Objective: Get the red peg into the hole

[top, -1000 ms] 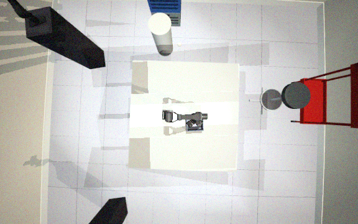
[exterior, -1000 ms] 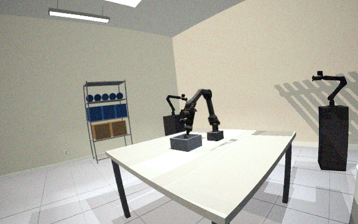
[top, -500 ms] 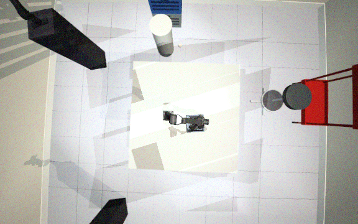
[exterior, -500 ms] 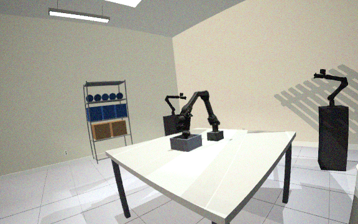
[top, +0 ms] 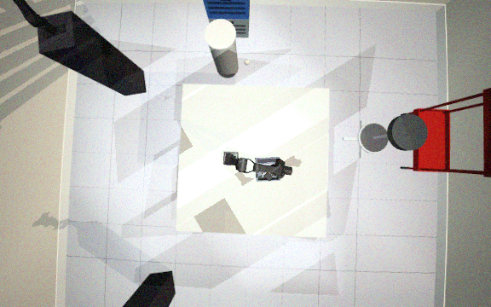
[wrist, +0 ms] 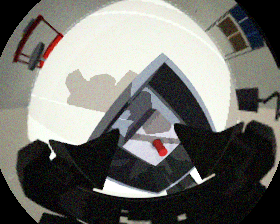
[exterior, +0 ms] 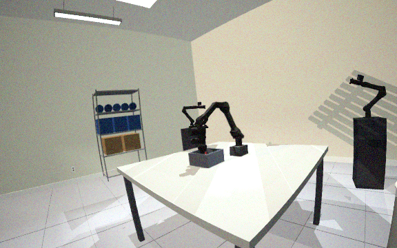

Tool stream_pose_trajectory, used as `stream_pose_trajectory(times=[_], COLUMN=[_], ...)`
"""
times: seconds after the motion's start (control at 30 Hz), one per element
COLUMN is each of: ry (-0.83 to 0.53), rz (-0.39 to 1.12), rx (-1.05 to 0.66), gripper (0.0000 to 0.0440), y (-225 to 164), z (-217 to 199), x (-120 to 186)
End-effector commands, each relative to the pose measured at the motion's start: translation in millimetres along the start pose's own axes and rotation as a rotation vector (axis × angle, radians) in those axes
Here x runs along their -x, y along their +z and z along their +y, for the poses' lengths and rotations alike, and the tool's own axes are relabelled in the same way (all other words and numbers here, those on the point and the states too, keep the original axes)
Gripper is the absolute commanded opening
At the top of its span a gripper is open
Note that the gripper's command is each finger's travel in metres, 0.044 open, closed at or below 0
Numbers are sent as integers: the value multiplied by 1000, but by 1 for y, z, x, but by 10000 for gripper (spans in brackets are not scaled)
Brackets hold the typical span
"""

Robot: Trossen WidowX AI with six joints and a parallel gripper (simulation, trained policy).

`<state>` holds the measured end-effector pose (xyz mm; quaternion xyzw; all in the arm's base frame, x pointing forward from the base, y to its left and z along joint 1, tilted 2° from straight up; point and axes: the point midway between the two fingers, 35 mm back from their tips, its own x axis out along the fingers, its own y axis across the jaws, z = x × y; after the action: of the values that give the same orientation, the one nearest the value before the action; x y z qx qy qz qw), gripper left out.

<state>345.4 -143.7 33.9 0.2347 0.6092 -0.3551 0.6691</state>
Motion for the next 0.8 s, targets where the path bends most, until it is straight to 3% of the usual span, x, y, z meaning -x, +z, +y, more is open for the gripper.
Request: stream_pose_trajectory(times=[0.0, 0.2, 0.77], ry=[85, 178, 183], rz=[-12, -39, -41], rx=[8, 29, 31], gripper=[440, 440, 440], y=[14, 34, 35], z=[25, 50, 52], x=[5, 22, 23])
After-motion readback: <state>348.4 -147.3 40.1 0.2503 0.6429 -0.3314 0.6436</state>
